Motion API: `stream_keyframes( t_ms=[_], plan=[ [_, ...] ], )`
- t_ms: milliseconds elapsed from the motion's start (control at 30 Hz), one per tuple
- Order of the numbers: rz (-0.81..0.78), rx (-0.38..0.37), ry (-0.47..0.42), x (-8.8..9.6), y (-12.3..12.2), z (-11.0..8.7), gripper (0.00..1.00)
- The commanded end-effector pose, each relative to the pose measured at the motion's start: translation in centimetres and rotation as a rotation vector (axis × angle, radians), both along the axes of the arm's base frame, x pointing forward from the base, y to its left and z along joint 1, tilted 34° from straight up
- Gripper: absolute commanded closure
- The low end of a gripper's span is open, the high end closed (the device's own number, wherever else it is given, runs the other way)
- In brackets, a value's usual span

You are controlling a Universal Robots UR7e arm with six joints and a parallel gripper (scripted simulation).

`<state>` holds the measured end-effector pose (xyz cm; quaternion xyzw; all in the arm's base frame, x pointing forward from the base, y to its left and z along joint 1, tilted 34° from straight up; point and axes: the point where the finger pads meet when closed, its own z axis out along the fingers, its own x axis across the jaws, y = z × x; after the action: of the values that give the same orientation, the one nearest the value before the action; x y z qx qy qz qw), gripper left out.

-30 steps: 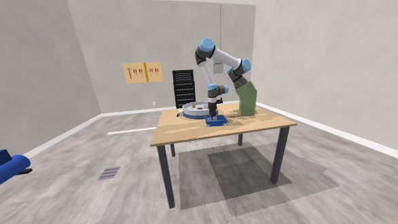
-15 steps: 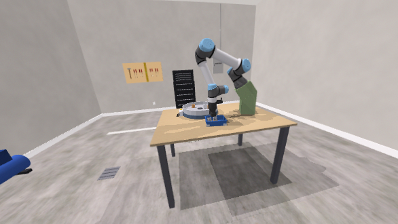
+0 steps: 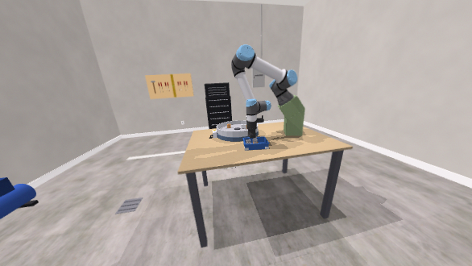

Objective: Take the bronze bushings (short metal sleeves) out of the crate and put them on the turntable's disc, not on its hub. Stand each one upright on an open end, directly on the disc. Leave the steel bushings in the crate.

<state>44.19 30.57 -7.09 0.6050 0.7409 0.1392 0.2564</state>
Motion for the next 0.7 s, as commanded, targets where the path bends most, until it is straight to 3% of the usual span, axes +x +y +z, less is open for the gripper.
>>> stream_keyframes(
  t_ms=[0,100,567,667],
  plan=[
    [0.003,-0.001,0.001,-1.0,0.2,1.2,1.00],
    [0.003,-0.001,0.001,-1.2,0.2,1.5,1.00],
    [0.003,-0.001,0.001,-4.7,0.9,6.8,1.00],
    [0.003,-0.001,0.001,-5.0,0.9,7.2,1.00]
  ],
)
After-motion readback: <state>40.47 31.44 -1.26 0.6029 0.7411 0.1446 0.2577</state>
